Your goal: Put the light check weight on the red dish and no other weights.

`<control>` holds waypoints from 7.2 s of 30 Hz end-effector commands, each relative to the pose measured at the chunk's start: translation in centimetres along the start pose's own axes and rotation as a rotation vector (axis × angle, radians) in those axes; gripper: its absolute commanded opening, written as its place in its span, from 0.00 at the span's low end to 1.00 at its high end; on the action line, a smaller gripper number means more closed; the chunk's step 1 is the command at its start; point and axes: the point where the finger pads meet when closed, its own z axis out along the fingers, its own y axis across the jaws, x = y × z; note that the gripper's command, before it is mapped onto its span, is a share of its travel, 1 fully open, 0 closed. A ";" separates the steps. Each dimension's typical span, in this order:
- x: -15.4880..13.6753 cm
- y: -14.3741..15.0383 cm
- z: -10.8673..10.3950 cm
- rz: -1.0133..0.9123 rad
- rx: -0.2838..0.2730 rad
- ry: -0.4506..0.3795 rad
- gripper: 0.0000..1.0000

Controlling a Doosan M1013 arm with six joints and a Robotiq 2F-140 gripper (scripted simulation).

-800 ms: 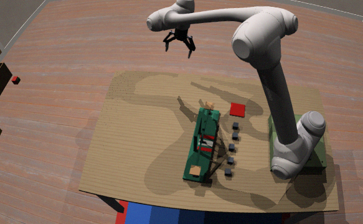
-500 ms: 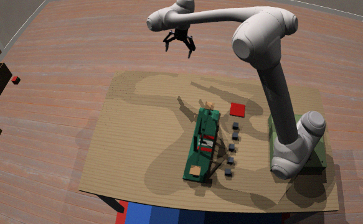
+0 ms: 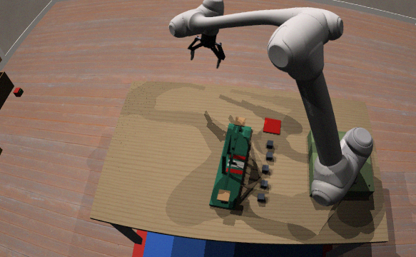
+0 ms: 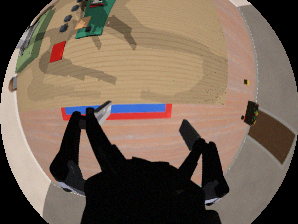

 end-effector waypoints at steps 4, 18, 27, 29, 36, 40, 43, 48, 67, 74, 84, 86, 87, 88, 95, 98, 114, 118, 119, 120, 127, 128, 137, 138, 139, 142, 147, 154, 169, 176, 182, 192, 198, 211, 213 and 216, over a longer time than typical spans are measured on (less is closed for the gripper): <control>6.6 -5.6 0.0 0.157 0.007 -0.017 1.00; 21.8 -18.9 0.1 0.528 0.035 -0.050 1.00; 29.3 -25.4 0.1 0.707 0.048 -0.065 1.00; 31.8 -27.6 0.2 0.765 0.052 -0.070 1.00; 38.8 -33.4 0.2 0.928 0.065 -0.084 1.00; 42.9 -36.9 0.2 1.026 0.072 -0.093 1.00; 42.9 -36.9 0.2 1.026 0.072 -0.093 1.00; 48.1 -41.5 0.3 1.152 0.081 -0.103 1.00; 56.1 -48.4 0.3 1.344 0.096 -0.120 1.00; 56.1 -48.4 0.3 1.344 0.096 -0.120 1.00; 56.1 -48.4 0.4 1.360 0.095 -0.121 1.00; 56.1 -48.4 0.5 1.411 0.092 -0.124 1.00; 56.1 -48.5 0.6 1.453 0.090 -0.127 1.00; 56.1 -48.5 0.7 1.506 0.087 -0.130 1.00; 56.0 -48.6 1.6 1.881 0.067 -0.152 1.00; 56.0 -48.6 2.2 2.153 0.054 -0.167 1.00; 55.9 -48.8 3.6 2.910 -0.023 -0.207 0.35; 55.9 -48.8 3.6 2.910 -0.023 -0.207 0.35; 55.9 -48.8 3.6 2.910 -0.023 -0.207 0.35; 55.9 -48.8 3.6 2.910 -0.023 -0.207 0.35; 55.9 -48.8 3.6 2.910 -0.023 -0.207 0.35; 55.9 -48.8 3.6 2.910 -0.023 -0.207 0.35; 55.9 -48.8 3.6 2.910 -0.023 -0.207 0.35; 55.9 -48.8 3.6 2.910 -0.023 -0.207 0.35; 55.9 -48.8 3.6 2.910 -0.023 -0.207 0.35; 55.9 -48.8 3.6 2.910 -0.023 -0.207 0.35; 55.9 -48.8 3.6 2.910 -0.023 -0.207 0.35; 55.9 -48.9 3.7 2.910 -0.023 -0.207 0.35; 55.9 -49.0 4.8 2.910 -0.024 -0.207 0.35; 55.9 -49.2 5.8 2.910 -0.024 -0.207 0.35; 55.9 -49.3 6.5 2.910 -0.024 -0.207 0.35; 55.8 -49.5 7.9 2.910 -0.024 -0.207 0.35; 55.8 -49.5 8.3 2.910 -0.024 -0.207 0.35; 55.8 -49.6 8.8 2.910 -0.024 -0.207 0.35; 55.8 -49.6 8.8 2.910 -0.024 -0.207 0.35; 55.8 -49.6 8.8 2.910 -0.024 -0.207 0.35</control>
